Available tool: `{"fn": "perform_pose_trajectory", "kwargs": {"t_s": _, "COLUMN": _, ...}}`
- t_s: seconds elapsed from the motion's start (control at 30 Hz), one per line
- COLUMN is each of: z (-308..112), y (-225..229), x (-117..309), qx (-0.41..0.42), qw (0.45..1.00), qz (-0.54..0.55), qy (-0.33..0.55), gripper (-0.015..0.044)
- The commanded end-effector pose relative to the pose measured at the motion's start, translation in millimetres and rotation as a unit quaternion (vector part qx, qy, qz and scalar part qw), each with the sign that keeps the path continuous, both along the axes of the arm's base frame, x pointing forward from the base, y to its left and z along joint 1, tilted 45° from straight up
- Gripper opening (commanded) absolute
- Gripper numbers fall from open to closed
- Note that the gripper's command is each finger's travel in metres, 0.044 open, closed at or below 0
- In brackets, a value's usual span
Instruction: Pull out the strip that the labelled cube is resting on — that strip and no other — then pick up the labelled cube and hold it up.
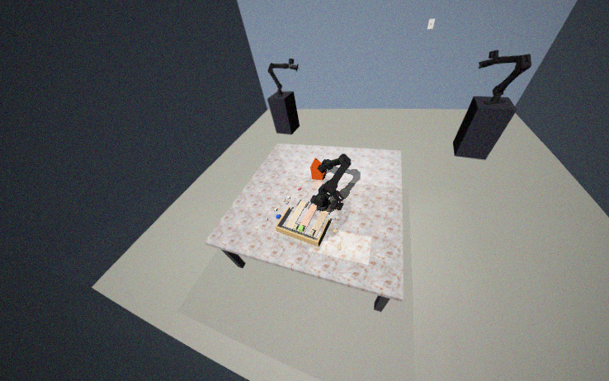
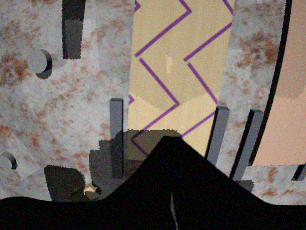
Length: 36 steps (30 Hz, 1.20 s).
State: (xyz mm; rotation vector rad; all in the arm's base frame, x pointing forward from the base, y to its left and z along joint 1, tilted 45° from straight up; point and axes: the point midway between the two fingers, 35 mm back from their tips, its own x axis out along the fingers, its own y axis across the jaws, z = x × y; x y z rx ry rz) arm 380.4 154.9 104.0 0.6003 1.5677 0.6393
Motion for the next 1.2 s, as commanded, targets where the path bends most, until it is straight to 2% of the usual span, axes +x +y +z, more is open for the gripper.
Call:
{"fn": "perform_pose_trajectory", "kwargs": {"t_s": 0.0, "z": -5.8, "y": 4.8, "x": -2.3, "qx": -0.001, "qw": 1.000, "qz": 0.000, "qy": 0.003, "gripper": 0.0000}}
{"fn": "perform_pose_trajectory", "kwargs": {"t_s": 1.17, "z": -18.8, "y": 16.2, "x": -5.3, "qx": 0.001, "qw": 1.000, "qz": 0.000, "qy": 0.003, "gripper": 0.0000}}
